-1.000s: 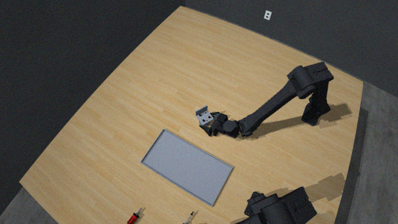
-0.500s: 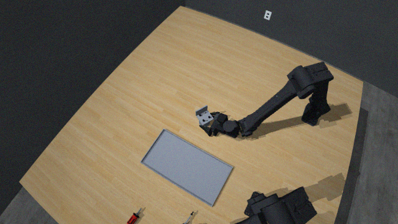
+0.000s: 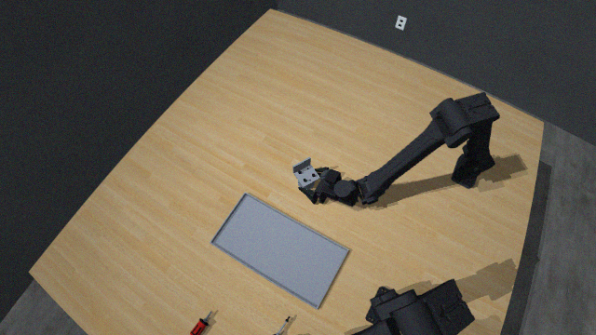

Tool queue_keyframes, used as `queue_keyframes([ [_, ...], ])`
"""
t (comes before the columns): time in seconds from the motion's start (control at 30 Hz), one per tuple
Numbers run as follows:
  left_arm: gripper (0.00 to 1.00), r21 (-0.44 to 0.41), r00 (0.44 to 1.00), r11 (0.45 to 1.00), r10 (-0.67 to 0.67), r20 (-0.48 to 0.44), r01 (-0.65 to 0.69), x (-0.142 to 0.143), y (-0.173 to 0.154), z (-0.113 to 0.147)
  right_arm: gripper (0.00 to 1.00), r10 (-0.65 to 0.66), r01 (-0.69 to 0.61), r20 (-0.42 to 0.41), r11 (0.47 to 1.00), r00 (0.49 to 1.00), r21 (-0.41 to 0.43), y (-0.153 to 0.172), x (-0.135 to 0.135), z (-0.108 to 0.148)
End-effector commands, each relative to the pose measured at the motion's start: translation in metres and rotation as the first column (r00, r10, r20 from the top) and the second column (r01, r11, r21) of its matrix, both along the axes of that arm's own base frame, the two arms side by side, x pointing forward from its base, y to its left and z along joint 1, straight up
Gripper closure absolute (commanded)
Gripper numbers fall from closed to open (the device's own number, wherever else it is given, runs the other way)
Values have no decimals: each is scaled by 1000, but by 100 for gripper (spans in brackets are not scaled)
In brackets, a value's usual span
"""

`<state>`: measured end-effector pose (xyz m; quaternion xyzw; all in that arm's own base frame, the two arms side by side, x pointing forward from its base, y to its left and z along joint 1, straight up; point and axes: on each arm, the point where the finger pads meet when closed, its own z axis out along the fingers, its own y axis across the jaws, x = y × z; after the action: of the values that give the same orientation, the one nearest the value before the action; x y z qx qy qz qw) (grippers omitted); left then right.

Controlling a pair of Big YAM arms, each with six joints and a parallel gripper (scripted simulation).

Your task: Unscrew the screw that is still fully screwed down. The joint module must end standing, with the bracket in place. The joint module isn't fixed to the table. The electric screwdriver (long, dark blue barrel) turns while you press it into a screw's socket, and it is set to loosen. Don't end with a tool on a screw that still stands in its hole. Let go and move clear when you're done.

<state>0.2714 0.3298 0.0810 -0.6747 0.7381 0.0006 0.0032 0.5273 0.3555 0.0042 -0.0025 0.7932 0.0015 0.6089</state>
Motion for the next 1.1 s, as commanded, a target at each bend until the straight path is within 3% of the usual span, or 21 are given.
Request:
queue_keyframes([
  [0.0,35,21,1000,1000,-1,17,1,6,8,12,14,-2,2,11,1000,1000,11,7,10,0],
  [0.03,35,21,1000,1000,-1,17,1,6,8,12,14,3,-3,-5,1000,1000,-1,4,-2,-7],
  [0.13,35,21,1000,1000,-1,17,1,6,8,12,14,5,-6,22,999,1000,32,7,-8,17],
  [0.27,35,21,1000,1000,-1,17,1,6,8,12,14,5,-6,26,999,1000,36,8,-14,20],
  [0.33,35,21,1000,1000,-1,17,1,6,8,12,14,5,-5,9,1000,1000,18,5,-19,7],
  [0.73,35,21,1000,1000,-1,17,1,6,8,12,14,5,-6,22,999,1000,33,7,-29,22],
  [0.83,35,21,1000,1000,-1,17,1,6,8,12,14,5,-5,7,1000,1000,17,5,-36,10],
  [0.97,35,21,1000,1000,-1,17,1,6,8,12,14,5,-6,20,999,1000,32,7,-40,24],
  [1.07,35,21,1000,1000,-1,17,1,6,8,12,14,9,-9,-2,1000,1000,2,4,-43,5],
])
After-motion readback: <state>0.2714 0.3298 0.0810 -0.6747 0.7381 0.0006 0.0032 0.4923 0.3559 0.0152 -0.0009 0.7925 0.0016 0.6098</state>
